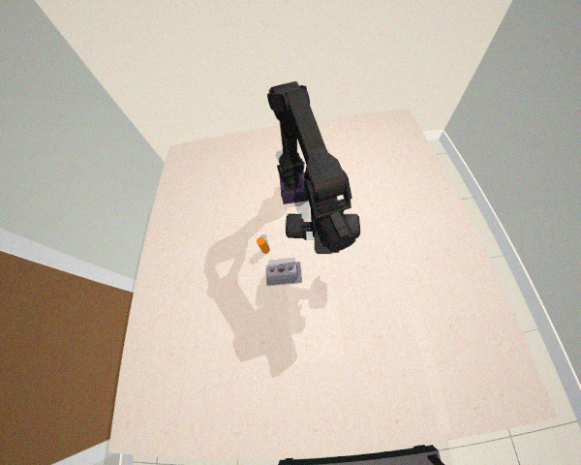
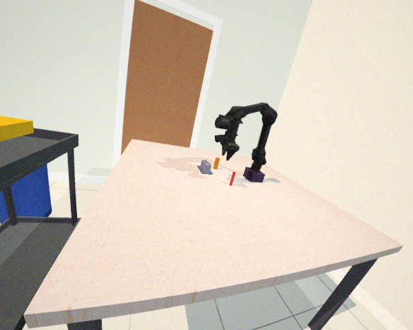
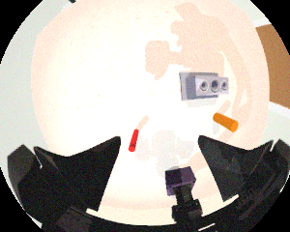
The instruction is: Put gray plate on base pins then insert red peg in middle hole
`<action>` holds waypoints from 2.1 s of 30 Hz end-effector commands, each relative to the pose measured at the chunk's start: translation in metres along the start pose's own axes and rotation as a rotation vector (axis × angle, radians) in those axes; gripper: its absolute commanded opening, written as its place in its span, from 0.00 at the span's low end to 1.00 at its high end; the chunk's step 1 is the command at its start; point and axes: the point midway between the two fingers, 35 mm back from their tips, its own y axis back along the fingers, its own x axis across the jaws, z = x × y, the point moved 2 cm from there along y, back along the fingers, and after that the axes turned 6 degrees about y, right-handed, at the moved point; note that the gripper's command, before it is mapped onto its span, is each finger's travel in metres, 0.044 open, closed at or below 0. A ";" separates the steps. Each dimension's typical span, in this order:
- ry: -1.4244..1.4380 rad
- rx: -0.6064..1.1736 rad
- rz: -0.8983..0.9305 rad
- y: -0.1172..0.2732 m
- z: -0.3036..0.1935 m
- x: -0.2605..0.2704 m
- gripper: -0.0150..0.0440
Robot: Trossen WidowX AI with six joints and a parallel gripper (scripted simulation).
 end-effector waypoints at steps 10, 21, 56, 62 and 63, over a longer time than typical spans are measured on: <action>-0.957 -0.004 0.020 0.000 -0.056 0.050 1.00; -0.957 -0.004 0.020 0.000 -0.056 0.050 1.00; -0.957 -0.003 0.020 -0.071 -0.054 0.053 1.00; -0.957 -0.003 0.020 -0.081 -0.054 0.053 1.00; -0.957 -0.003 0.020 -0.083 -0.054 0.053 1.00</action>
